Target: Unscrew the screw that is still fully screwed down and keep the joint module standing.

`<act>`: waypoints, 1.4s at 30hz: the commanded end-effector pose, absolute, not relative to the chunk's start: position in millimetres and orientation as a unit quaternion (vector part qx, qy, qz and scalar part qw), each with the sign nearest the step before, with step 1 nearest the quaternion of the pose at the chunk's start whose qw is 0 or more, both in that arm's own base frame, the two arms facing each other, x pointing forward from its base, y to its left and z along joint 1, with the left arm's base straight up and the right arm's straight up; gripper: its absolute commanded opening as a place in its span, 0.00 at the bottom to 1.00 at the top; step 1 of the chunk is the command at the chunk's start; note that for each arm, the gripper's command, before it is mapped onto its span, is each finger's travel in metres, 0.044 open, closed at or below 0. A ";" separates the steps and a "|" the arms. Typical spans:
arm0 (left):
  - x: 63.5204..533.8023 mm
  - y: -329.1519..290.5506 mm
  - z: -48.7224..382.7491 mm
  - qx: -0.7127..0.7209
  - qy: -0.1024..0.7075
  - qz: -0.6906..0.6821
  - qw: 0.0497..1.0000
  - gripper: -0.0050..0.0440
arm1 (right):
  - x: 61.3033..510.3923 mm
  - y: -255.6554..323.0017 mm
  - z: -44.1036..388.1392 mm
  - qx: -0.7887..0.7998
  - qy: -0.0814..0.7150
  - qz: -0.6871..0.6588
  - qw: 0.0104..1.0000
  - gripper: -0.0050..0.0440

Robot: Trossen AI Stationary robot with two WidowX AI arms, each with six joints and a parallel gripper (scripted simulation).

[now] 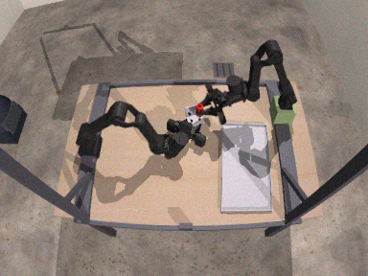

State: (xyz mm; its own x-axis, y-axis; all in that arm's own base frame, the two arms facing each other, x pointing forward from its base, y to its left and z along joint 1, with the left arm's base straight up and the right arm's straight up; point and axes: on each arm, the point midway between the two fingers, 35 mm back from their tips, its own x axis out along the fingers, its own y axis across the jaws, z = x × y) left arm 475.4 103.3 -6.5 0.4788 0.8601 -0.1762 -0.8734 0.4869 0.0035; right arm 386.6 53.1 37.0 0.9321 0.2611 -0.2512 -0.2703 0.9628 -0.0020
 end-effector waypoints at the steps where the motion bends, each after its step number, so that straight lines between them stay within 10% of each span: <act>1: 479.8 104.9 4.2 -0.051 0.065 0.505 0.859 0.60 | 391.1 54.8 47.7 -0.019 0.108 0.137 0.984 0.38; 42: 479.8 104.9 4.2 -0.051 0.065 0.505 0.859 0.60 | 388.9 54.8 44.1 -0.017 0.114 0.138 0.984 0.38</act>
